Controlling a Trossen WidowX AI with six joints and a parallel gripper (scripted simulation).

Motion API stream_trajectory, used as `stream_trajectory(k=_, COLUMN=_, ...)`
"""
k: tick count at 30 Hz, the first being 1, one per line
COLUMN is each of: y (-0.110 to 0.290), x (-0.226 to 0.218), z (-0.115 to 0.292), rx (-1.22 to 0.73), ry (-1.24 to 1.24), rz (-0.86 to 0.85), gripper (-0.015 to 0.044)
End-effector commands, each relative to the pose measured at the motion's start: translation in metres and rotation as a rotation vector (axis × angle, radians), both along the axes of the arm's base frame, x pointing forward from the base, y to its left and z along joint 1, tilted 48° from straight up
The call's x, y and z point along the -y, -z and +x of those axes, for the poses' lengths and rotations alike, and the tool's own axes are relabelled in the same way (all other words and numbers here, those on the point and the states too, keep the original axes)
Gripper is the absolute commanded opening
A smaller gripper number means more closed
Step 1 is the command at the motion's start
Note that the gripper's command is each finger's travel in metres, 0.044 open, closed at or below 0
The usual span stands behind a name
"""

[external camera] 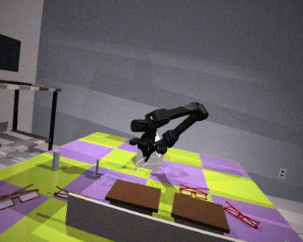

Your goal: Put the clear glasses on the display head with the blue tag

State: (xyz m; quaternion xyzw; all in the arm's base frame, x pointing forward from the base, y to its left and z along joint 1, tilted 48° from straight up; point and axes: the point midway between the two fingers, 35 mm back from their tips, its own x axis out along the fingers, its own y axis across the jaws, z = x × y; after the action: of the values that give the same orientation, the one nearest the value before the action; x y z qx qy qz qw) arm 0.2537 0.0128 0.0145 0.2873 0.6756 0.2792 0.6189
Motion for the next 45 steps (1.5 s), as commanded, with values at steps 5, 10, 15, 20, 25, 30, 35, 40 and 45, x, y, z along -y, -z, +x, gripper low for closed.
stream_trajectory(k=5, y=-0.001, x=0.01, z=0.005, rx=0.0, ry=-0.007, rz=-0.003, gripper=0.0)
stream_trajectory(k=10, y=0.011, x=0.026, z=0.017, rx=0.001, ry=-0.005, rz=-0.008, gripper=0.0)
stream_trajectory(k=15, y=0.024, x=0.043, z=0.027, rx=0.002, ry=-0.003, rz=-0.013, gripper=0.0)
stream_trajectory(k=20, y=0.039, x=0.061, z=0.036, rx=0.002, ry=-0.003, rz=-0.017, gripper=0.0)
stream_trajectory(k=25, y=0.056, x=0.079, z=0.043, rx=0.003, ry=-0.002, rz=-0.02, gripper=0.0)
stream_trajectory(k=30, y=0.073, x=0.096, z=0.047, rx=0.003, ry=-0.002, rz=-0.022, gripper=0.0)
stream_trajectory(k=35, y=0.092, x=0.114, z=0.05, rx=0.003, ry=-0.002, rz=-0.023, gripper=0.0)
stream_trajectory(k=40, y=0.112, x=0.13, z=0.05, rx=0.004, ry=-0.003, rz=-0.023, gripper=0.0)
stream_trajectory(k=45, y=0.132, x=0.146, z=0.048, rx=0.004, ry=-0.004, rz=-0.022, gripper=0.0)
